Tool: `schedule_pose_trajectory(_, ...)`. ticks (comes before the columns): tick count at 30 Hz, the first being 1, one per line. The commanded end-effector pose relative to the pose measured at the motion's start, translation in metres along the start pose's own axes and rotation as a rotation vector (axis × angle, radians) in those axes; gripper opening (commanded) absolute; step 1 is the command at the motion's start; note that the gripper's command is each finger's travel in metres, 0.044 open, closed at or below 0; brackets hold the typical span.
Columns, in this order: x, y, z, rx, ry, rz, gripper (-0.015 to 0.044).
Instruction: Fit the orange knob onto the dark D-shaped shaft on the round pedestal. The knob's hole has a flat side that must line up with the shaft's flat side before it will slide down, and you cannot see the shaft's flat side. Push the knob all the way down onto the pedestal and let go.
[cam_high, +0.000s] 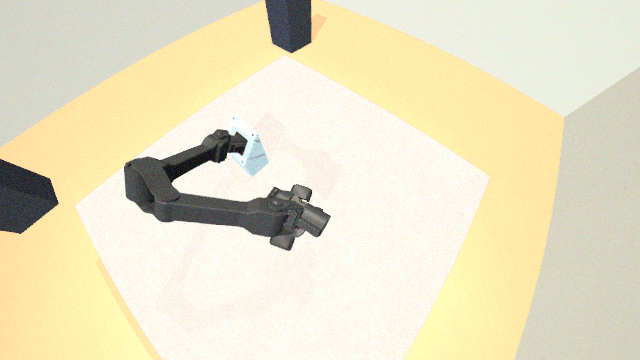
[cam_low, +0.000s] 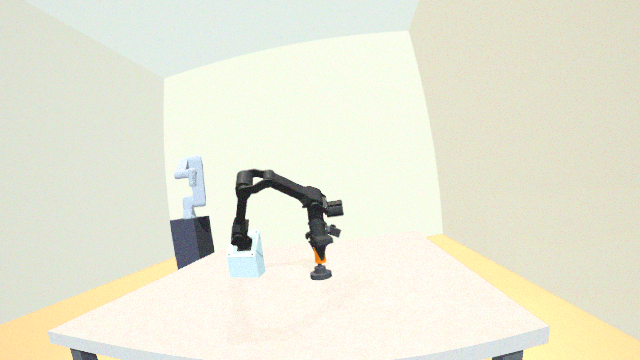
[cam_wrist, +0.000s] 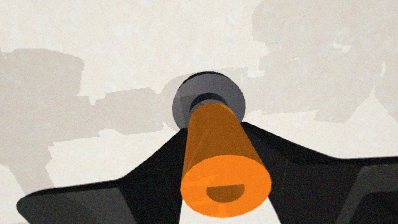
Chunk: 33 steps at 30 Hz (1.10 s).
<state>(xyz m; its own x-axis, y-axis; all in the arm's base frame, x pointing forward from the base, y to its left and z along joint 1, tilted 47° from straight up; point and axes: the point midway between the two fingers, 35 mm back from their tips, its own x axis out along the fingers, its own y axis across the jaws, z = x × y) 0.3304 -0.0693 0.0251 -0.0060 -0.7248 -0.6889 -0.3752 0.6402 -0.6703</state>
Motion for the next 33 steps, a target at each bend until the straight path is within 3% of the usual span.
schedule_pose_trajectory(1,-0.0017,0.0007,0.0007,0.001,-0.004,0.0,0.0)
schedule_pose_trajectory(33,-0.0024,-0.0024,-0.0054,0.0,-0.003,0.0,0.0)
